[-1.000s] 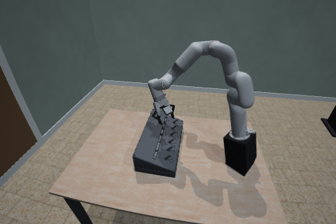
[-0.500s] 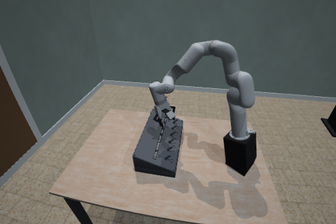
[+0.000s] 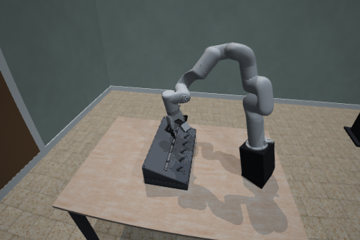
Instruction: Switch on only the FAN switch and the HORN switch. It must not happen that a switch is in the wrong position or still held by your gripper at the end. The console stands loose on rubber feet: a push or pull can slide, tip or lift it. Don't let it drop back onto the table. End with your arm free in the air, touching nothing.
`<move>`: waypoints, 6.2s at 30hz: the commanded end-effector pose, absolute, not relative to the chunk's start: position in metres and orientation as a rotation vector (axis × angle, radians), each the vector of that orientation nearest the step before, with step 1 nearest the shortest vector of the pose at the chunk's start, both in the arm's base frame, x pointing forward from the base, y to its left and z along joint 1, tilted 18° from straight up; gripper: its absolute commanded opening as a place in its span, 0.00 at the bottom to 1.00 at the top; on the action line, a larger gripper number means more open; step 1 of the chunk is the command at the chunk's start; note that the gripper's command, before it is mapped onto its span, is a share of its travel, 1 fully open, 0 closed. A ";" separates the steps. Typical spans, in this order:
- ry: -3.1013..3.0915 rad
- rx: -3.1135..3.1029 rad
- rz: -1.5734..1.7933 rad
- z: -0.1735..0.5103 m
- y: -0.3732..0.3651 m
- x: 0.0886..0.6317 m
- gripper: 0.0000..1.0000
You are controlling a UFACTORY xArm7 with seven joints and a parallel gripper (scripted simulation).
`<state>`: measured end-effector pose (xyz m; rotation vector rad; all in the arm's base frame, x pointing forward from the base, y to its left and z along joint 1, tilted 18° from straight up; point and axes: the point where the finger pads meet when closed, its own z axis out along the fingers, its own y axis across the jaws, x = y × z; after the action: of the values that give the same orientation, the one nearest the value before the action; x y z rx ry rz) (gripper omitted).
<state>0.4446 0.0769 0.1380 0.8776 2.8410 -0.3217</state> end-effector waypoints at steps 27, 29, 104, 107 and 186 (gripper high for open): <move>2.698 0.534 -0.355 0.132 0.111 0.441 1.00; 2.670 0.451 -0.348 0.130 0.122 0.437 1.00; 2.527 -0.232 -0.183 0.091 0.212 0.355 1.00; 2.527 -0.232 -0.183 0.091 0.212 0.355 1.00; 2.524 -0.269 -0.174 0.053 0.208 0.334 1.00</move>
<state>0.3302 0.2065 0.0552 -0.2683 2.5282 -0.1806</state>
